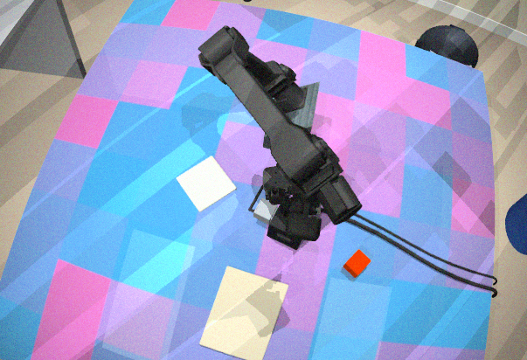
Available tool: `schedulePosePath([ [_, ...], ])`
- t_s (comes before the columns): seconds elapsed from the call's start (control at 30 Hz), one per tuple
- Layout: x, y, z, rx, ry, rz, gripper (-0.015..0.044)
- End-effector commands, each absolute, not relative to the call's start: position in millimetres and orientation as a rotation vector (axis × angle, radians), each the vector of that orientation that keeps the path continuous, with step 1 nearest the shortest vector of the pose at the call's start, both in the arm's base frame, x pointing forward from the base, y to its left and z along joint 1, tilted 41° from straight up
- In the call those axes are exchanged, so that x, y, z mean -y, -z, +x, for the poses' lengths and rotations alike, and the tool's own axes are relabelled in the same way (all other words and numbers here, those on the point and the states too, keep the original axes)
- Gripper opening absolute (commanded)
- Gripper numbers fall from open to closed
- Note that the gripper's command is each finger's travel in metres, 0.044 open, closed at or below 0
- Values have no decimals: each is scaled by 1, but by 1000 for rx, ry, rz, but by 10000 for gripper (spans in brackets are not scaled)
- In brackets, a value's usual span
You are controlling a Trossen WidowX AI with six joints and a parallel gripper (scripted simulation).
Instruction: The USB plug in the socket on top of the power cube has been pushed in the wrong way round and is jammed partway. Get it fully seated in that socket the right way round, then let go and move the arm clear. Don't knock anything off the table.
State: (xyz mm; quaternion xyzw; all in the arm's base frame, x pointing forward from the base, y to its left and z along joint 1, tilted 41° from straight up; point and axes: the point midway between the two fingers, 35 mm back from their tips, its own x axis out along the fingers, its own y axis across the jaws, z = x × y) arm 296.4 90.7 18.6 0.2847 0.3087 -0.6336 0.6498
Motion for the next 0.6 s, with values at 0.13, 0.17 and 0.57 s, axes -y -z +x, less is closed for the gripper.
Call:
schedulePosePath([
  [0.13,-91,-18,297,-844,1340,479,0],
  [0.17,-91,-18,297,-861,1327,459,0],
  [0.57,-91,-18,297,-1048,1166,213,0],
])
